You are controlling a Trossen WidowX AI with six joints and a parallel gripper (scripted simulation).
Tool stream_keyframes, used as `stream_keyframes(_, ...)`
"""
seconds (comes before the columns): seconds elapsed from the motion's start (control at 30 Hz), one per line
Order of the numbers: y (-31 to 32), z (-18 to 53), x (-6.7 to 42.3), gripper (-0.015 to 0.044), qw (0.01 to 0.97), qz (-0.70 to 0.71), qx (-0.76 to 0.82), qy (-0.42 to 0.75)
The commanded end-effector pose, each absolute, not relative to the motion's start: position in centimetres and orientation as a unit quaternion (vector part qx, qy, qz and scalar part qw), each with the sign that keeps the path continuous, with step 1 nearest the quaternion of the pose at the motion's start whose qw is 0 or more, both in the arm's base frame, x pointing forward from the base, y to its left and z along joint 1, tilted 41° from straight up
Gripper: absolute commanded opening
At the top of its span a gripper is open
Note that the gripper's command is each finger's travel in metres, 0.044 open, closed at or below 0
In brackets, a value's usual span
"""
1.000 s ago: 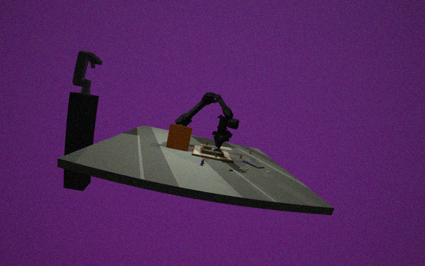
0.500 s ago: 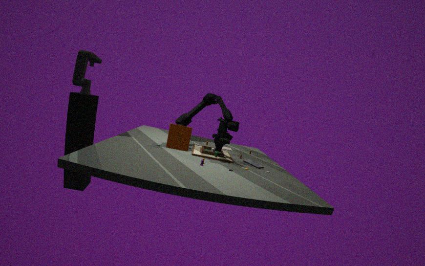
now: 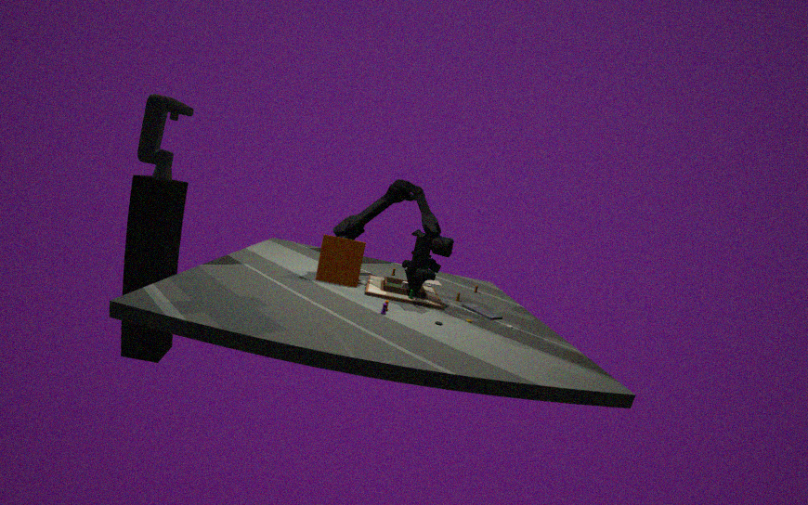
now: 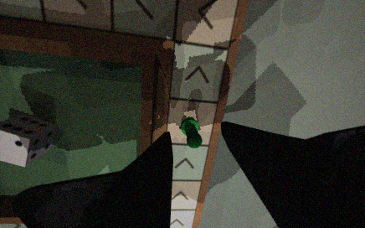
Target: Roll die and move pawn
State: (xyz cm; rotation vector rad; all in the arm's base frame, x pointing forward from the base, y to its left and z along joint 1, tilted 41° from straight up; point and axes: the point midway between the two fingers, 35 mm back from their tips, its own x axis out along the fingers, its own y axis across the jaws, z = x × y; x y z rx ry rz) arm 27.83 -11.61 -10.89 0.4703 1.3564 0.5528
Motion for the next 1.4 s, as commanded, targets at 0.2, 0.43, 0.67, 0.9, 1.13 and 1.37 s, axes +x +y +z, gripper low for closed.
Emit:
stream_keyframes(0.2, -10.5, -11.9, 27.6, 0.0174, 0.714, 0.252, 0.221, 0.615)
stream_keyframes(0.43, -10.5, -11.9, 27.6, 0.0049, 0.714, 0.252, 0.221, 0.615)
stream_keyframes(0.67, -10.5, -11.9, 27.6, 0.0, 0.714, 0.252, 0.221, 0.615)
stream_keyframes(0.9, -13.5, -8.9, 27.5, 0.0, 0.714, 0.249, 0.219, 0.616)
stream_keyframes(1.13, -17.1, -4.6, 26.5, 0.0, 0.714, 0.249, 0.219, 0.617)
stream_keyframes(1.37, -18.6, -2.3, 25.9, 0.0, 0.714, 0.25, 0.219, 0.617)
